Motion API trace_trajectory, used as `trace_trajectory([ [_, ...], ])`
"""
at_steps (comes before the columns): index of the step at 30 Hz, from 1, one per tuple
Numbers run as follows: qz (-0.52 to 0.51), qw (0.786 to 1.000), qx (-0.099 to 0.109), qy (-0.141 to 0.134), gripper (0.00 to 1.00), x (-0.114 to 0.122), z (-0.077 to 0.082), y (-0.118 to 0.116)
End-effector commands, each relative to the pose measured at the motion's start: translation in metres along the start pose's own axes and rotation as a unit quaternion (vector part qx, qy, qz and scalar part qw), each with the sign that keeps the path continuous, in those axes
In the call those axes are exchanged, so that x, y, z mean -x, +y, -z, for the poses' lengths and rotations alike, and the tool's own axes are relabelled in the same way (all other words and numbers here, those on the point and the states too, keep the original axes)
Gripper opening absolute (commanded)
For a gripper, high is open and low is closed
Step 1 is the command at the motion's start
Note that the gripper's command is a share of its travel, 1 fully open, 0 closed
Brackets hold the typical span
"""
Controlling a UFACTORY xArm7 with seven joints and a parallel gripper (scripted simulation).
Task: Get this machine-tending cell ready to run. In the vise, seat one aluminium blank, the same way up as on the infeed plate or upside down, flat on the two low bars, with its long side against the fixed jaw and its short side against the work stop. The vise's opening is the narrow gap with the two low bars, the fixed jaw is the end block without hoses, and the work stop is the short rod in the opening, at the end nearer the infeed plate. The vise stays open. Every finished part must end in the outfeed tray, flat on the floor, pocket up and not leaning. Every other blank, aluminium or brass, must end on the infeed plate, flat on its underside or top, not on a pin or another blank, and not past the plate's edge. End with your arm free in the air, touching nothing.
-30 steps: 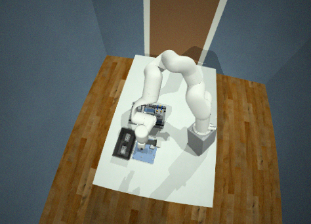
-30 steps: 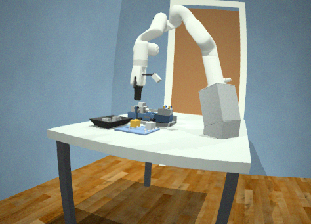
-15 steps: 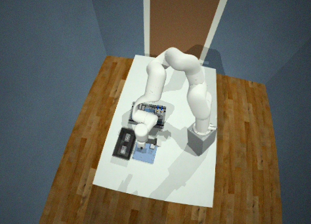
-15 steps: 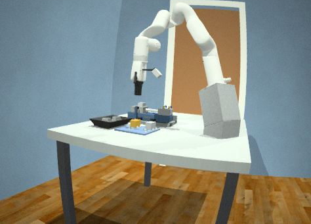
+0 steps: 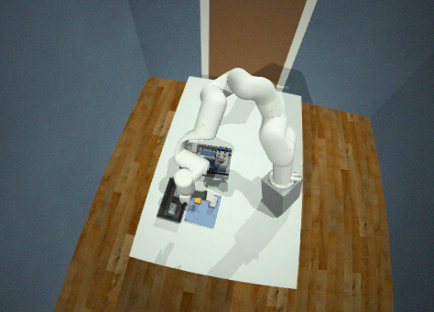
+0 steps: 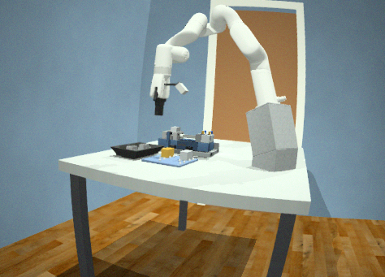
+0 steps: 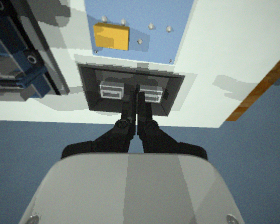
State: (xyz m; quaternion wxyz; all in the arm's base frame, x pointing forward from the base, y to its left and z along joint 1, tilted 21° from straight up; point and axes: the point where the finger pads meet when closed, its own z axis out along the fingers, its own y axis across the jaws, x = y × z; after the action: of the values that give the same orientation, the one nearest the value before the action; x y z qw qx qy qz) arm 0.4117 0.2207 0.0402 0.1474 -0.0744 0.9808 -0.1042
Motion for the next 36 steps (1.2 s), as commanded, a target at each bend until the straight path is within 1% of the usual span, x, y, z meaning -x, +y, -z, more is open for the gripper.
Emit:
trace_trajectory([
  [1, 0.002, 1.0, 0.0, 0.002, 0.0, 0.043, -0.002, 0.001],
  [3, 0.002, 1.0, 0.0, 0.002, 0.0, 0.043, -0.002, 0.001],
  [4, 0.002, 1.0, -0.001, 0.002, 0.0, 0.064, -0.002, -0.002],
  [11, 0.004, 1.0, -0.002, 0.004, 0.0, 0.108, -0.004, -0.013],
  [24, 0.004, 1.0, -0.002, 0.004, 0.0, 0.11, -0.006, -0.014],
  [36, 0.004, 1.0, -0.002, 0.004, 0.0, 0.11, -0.017, -0.014],
])
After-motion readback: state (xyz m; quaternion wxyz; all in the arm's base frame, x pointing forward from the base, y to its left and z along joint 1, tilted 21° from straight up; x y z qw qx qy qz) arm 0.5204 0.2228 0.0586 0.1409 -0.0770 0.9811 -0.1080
